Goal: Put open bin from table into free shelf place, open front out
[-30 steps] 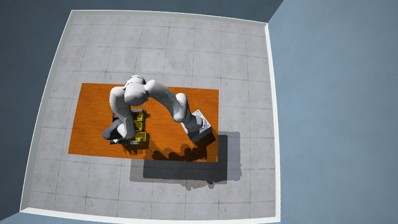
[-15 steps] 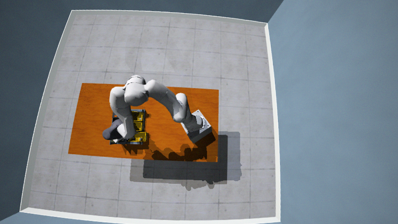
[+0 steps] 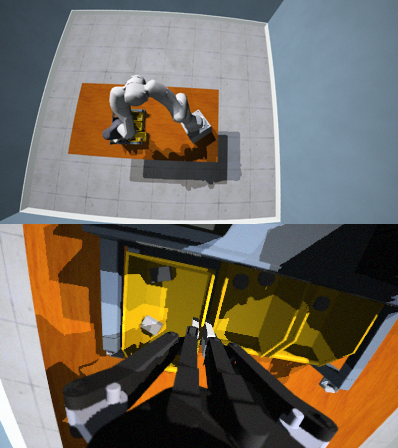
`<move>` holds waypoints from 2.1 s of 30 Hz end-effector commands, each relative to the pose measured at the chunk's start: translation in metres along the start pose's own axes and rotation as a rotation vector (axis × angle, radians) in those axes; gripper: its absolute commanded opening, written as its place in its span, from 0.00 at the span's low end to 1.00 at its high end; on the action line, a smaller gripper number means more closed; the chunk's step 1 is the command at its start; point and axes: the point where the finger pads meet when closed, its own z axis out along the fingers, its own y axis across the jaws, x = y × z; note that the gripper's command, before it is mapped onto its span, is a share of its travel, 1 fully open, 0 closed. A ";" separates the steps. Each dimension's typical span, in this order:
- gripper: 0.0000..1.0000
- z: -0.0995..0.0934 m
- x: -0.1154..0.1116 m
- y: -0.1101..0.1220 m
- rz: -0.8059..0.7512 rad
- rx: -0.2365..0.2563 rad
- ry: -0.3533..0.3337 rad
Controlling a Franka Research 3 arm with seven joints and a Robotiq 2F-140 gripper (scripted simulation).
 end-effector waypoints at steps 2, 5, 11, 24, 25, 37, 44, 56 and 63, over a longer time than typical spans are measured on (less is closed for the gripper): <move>0.06 -0.003 0.001 -0.001 0.000 0.001 0.003; 0.06 -0.004 0.001 -0.001 0.000 0.001 0.003; 0.06 -0.009 0.000 -0.001 0.000 0.001 0.003; 0.06 -0.022 0.000 -0.001 0.000 0.001 0.003; 0.06 -0.023 0.000 -0.001 0.000 0.001 0.003; 0.06 -0.040 -0.001 -0.001 0.000 0.001 0.003; 0.06 -0.053 -0.002 -0.001 0.000 0.001 0.003; 0.06 -0.071 -0.002 -0.001 0.000 0.001 0.003; 0.06 -0.080 -0.003 -0.001 0.000 0.001 0.003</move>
